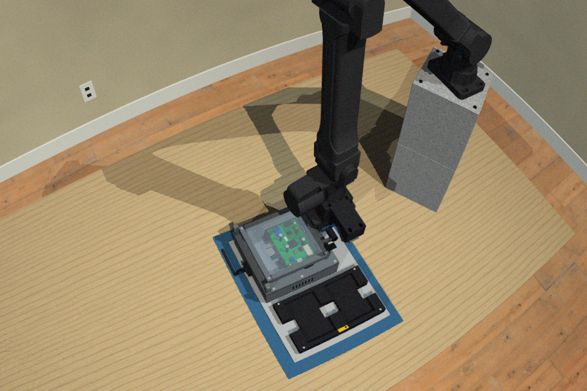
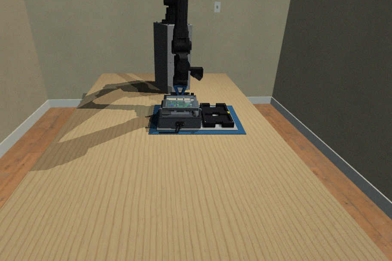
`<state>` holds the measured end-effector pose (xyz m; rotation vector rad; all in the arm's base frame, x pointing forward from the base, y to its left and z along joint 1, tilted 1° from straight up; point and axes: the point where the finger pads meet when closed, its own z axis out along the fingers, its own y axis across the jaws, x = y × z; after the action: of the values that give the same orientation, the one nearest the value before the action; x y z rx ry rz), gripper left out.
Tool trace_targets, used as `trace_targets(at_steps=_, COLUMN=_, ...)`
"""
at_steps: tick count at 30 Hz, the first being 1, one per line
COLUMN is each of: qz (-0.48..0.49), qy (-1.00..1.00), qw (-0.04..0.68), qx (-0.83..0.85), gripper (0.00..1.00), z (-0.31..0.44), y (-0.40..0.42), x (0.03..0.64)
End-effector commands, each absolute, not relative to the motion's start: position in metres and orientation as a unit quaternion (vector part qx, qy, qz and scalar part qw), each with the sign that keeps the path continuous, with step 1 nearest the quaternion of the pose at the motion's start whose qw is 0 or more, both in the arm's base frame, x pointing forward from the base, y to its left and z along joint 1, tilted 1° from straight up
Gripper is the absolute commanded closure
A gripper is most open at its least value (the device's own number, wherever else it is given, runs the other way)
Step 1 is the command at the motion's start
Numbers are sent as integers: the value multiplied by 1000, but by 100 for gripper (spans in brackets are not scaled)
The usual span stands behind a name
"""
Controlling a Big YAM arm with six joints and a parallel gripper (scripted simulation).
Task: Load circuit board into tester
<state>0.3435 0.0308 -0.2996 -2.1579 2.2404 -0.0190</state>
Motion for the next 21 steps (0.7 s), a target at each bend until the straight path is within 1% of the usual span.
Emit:
trace_targets(at_steps=1, qz=-2, qy=720, qw=8, qx=-694, gripper=100, z=-309, y=31, x=339)
trace_targets(at_steps=21, qz=3, qy=720, qw=2, qx=-694, gripper=100, z=-300, y=30, x=333)
